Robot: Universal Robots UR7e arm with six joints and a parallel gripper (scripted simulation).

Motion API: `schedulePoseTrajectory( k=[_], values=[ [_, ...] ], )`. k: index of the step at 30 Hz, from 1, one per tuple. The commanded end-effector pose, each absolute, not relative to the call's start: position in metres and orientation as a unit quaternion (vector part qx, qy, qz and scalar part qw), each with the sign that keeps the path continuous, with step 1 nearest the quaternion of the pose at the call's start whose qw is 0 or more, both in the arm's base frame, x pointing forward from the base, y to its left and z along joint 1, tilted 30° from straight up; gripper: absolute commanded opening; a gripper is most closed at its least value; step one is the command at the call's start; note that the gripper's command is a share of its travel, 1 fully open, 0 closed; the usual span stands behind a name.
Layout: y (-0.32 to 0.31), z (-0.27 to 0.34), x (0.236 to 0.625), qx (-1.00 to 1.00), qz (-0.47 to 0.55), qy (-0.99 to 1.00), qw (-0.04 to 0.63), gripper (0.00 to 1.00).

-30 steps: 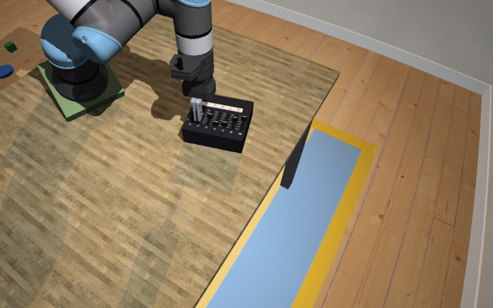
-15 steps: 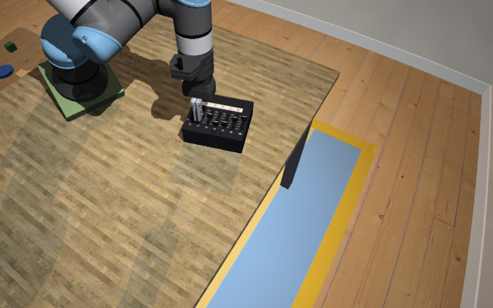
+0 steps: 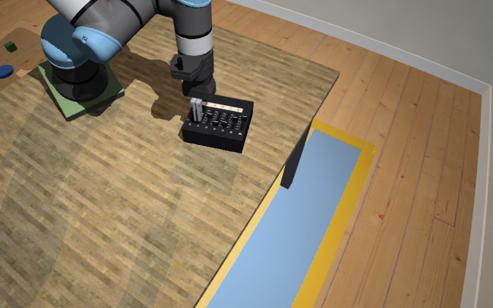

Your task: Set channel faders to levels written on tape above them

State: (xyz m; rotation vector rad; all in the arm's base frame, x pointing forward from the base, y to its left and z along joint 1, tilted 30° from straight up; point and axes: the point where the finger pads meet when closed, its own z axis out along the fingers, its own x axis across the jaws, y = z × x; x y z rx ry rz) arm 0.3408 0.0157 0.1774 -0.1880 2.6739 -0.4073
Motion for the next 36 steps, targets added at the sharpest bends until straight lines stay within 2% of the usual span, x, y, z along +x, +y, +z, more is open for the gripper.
schedulePoseTrajectory(
  k=[1,36],
  values=[
    [0.0156,0.1771,0.3413,-0.068,-0.147,0.963,0.214,0.0],
    [0.0128,0.1676,0.346,-0.068,-0.147,0.963,0.214,0.0]
  ],
)
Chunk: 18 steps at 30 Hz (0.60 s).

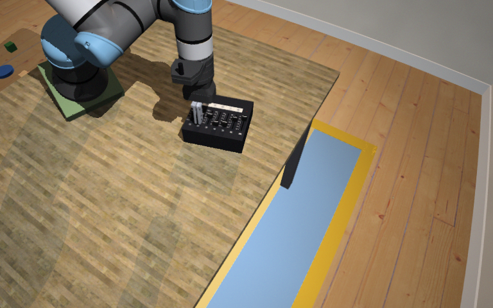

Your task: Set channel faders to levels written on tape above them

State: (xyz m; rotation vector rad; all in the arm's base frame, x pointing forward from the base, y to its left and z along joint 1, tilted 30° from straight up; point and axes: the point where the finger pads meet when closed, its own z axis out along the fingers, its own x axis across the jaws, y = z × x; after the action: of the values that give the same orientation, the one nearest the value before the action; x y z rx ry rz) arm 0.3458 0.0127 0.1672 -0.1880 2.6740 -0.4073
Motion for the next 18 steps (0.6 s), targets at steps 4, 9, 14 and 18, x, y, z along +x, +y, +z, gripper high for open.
schedulePoseTrajectory(
  k=[4,9,14,18],
  values=[
    [0.0129,0.1676,0.346,-0.068,-0.147,0.963,0.214,0.0],
    [0.0134,0.1674,0.346,-0.068,-0.147,0.963,0.214,0.0],
    [0.0139,0.1673,0.3459,-0.068,-0.147,0.963,0.214,0.0],
    [0.015,0.1669,0.3459,-0.068,-0.147,0.963,0.214,0.0]
  ],
)
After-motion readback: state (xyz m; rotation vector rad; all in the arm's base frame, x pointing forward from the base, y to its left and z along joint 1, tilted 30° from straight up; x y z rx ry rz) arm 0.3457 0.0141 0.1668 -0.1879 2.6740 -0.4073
